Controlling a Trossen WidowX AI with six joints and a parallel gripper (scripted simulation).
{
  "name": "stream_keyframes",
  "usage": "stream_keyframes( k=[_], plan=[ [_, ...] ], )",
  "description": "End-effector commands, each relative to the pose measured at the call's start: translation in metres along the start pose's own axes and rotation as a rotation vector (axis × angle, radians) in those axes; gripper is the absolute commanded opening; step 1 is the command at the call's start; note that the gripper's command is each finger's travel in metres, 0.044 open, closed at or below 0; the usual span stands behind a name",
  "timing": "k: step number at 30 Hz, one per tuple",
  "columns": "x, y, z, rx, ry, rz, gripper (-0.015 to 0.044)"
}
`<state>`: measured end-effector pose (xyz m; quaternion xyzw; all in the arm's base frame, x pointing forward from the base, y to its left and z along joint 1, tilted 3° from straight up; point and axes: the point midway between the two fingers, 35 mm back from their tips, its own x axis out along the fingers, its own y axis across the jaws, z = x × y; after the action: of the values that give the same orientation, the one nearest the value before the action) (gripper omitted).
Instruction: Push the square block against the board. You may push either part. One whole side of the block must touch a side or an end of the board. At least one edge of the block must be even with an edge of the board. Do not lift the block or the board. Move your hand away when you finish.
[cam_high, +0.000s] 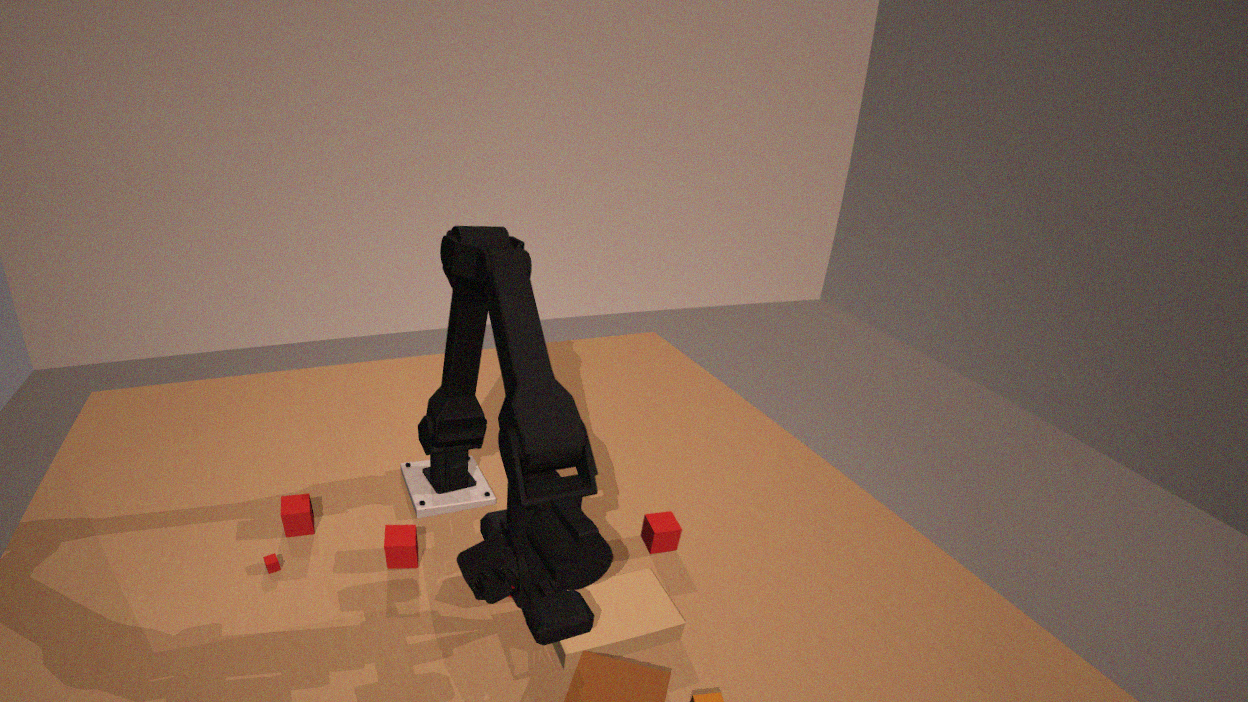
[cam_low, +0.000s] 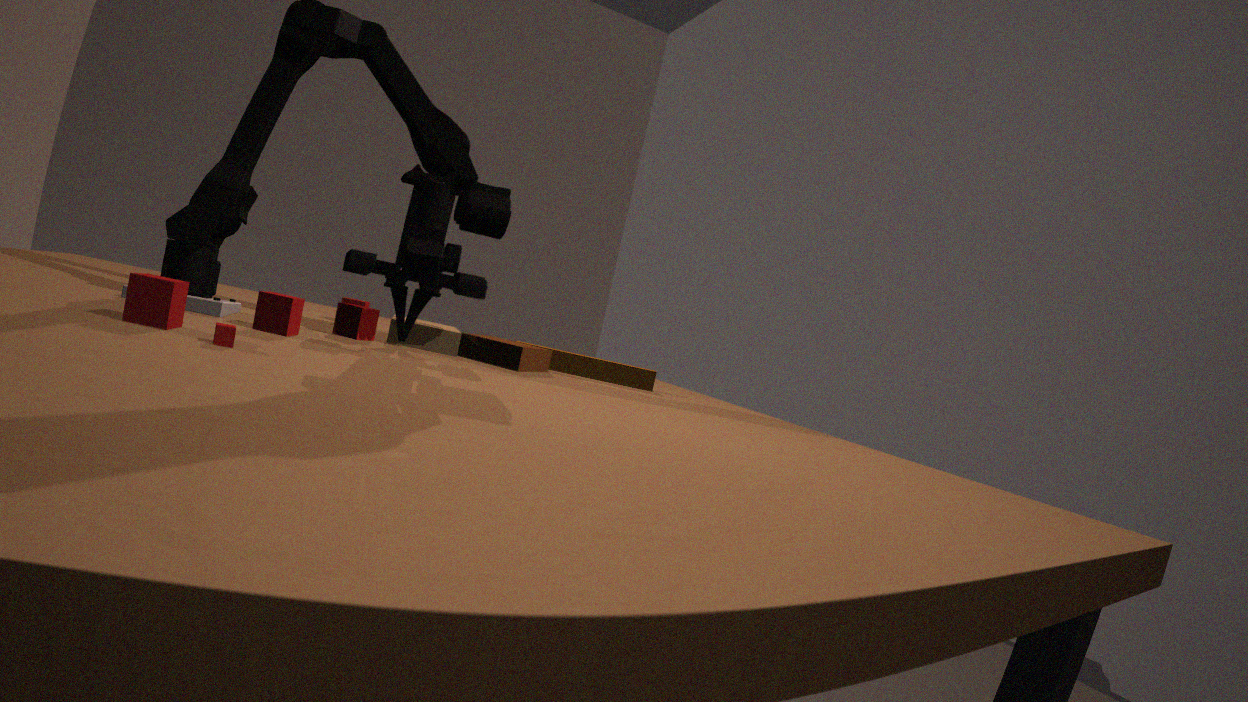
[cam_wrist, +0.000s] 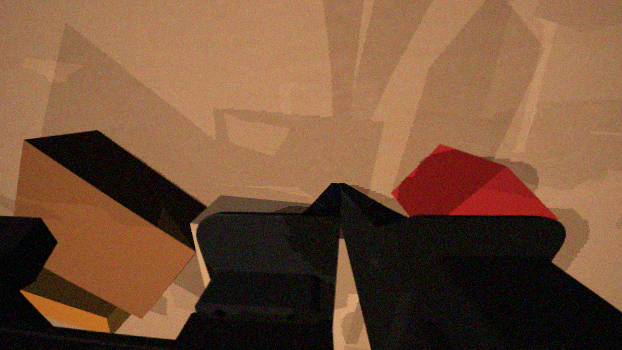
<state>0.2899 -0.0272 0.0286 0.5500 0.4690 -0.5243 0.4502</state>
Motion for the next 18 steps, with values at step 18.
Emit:
stream_keyframes(
  k=[18],
  plan=[
    [0.0,0.003,-0.028,0.0,0.01,-0.002,0.0]
  ],
)
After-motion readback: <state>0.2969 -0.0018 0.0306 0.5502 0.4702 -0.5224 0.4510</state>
